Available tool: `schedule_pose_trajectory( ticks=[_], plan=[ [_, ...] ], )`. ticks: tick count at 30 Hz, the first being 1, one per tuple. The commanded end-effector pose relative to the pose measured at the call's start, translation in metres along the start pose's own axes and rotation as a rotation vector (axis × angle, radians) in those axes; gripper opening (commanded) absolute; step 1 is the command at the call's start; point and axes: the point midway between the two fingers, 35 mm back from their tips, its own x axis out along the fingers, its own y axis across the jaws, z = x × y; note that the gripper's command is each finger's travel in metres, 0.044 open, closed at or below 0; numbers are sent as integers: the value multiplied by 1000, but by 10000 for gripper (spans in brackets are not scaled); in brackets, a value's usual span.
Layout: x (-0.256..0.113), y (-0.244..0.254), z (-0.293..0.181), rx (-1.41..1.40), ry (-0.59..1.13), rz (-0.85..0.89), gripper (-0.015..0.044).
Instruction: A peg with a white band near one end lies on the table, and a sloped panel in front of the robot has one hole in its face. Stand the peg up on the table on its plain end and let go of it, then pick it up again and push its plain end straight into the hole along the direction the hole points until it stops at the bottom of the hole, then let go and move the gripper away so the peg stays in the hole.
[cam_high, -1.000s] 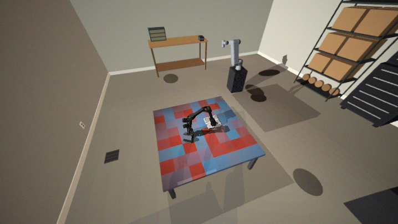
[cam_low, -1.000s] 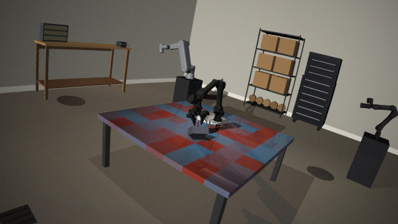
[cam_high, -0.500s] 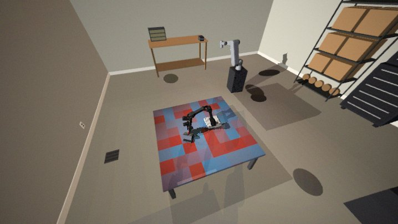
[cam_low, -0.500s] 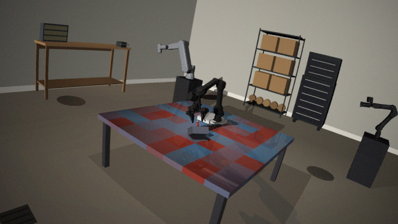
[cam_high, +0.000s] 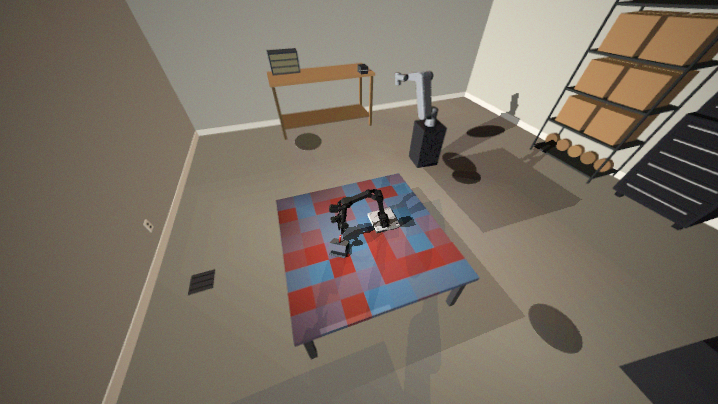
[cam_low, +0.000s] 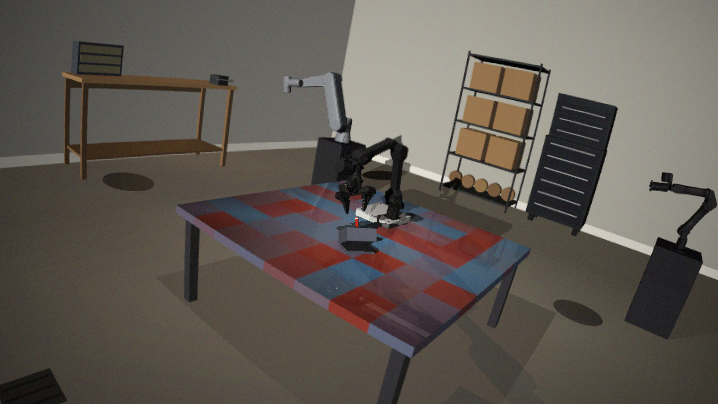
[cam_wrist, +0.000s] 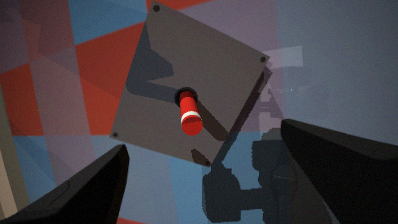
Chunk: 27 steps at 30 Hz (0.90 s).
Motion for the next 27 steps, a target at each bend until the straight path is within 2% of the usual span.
schedule_pose_trajectory(
  ticks=[1,18,27],
  plan=[
    [-11,2,2,-9,-11,3,440],
    [-43,-4,-3,-6,-9,2,440],
    [-45,-4,-3,-6,-9,2,440]
  ],
)
